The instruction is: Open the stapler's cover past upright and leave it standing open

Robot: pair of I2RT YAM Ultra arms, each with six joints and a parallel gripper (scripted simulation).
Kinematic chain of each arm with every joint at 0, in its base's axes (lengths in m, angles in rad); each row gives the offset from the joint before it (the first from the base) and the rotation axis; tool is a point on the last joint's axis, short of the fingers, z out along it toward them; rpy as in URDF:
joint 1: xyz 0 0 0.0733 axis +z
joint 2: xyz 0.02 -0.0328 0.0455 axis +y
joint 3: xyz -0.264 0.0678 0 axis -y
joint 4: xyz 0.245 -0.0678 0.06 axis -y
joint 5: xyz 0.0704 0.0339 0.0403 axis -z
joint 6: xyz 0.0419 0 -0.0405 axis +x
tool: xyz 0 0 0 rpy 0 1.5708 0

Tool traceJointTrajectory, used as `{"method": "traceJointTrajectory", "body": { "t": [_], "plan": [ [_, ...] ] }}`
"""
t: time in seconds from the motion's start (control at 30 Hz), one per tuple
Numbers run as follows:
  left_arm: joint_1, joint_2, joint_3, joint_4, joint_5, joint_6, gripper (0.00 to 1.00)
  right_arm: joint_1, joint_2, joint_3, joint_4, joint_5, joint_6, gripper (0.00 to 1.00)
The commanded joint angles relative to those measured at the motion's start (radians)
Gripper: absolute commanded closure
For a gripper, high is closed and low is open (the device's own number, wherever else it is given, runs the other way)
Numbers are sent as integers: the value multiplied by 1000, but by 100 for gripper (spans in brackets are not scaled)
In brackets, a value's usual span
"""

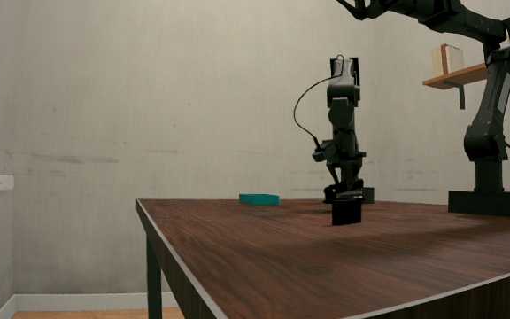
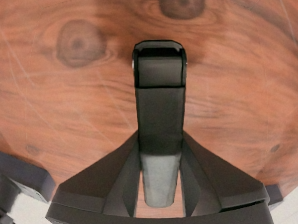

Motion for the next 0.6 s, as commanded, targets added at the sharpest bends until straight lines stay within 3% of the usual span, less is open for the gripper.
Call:
{"method": "traceJointTrajectory", "body": {
  "t": [0.0,0.33,0.57],
  "plan": [
    [-5,-1,18,-3,-11,-3,0,-7,-44,-7,19,-5,218,78],
    [-5,-1,18,-3,-11,-3,0,-4,-48,-14,25,9,511,78],
    [-5,-1,18,-3,-11,-3,0,3,-51,-19,29,18,540,78]
  ]
}}
